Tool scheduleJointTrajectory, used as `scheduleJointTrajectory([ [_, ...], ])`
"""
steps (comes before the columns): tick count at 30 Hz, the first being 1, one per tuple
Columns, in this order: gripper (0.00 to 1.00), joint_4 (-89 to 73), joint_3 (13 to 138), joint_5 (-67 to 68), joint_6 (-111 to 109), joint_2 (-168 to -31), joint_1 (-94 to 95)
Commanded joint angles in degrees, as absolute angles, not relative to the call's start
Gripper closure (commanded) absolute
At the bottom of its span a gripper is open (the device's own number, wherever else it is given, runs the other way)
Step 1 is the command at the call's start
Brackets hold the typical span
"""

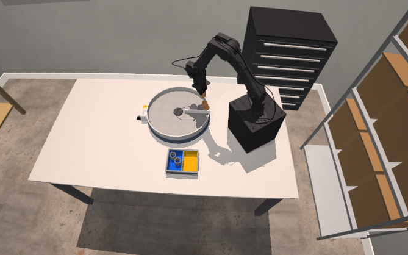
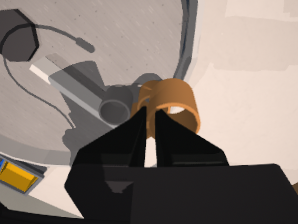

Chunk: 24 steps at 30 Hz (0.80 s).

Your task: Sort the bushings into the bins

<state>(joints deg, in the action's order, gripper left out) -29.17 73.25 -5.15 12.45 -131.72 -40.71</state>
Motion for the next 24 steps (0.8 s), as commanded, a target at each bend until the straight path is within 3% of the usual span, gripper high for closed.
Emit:
scheduleJointTrajectory([
  [1,1.0,-28.69,72.03,-4.67,13.19,-129.94,-39.59],
  [24,1.0,-23.41,62.09,-3.83,25.22,-123.67,-21.34],
])
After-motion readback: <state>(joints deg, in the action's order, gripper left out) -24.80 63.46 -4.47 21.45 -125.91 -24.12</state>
